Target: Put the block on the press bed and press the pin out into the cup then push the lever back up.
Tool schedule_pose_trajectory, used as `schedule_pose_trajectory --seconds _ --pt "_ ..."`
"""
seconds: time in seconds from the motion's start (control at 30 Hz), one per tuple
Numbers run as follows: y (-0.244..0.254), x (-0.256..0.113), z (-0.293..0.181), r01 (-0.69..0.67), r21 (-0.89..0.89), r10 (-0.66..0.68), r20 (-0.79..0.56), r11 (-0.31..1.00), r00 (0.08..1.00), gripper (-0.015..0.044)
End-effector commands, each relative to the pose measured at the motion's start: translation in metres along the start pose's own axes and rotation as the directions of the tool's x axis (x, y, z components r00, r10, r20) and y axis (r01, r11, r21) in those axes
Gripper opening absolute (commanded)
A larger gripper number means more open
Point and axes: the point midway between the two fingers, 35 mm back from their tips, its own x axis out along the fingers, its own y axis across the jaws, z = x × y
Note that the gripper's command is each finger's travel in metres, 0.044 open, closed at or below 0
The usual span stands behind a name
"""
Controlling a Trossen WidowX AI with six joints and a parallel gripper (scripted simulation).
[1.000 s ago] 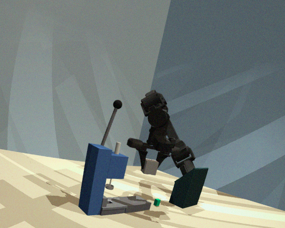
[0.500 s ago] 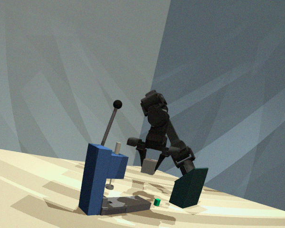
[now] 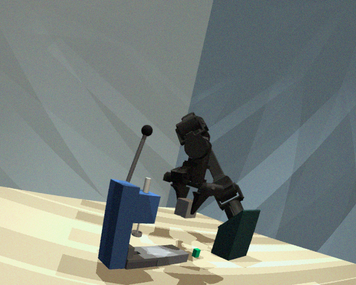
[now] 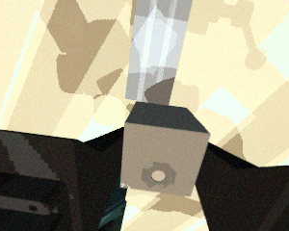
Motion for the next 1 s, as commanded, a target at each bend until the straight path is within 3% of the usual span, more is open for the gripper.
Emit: schedule_pose_trajectory --seconds 0.0,0.47,0.97 --pt "-0.0011 -0.0009 0.0001 -0.001 0.149 0.000 0.004 0.989 1.000 0.0000" --pt "-0.0012 -0.0009 0.0001 -0.003 0.594 0.001 0.004 0.805 1.000 0.0000" --pt "-0.0012 -0.0009 0.0001 -0.004 0.915 0.001 0.004 0.403 1.000 0.0000"
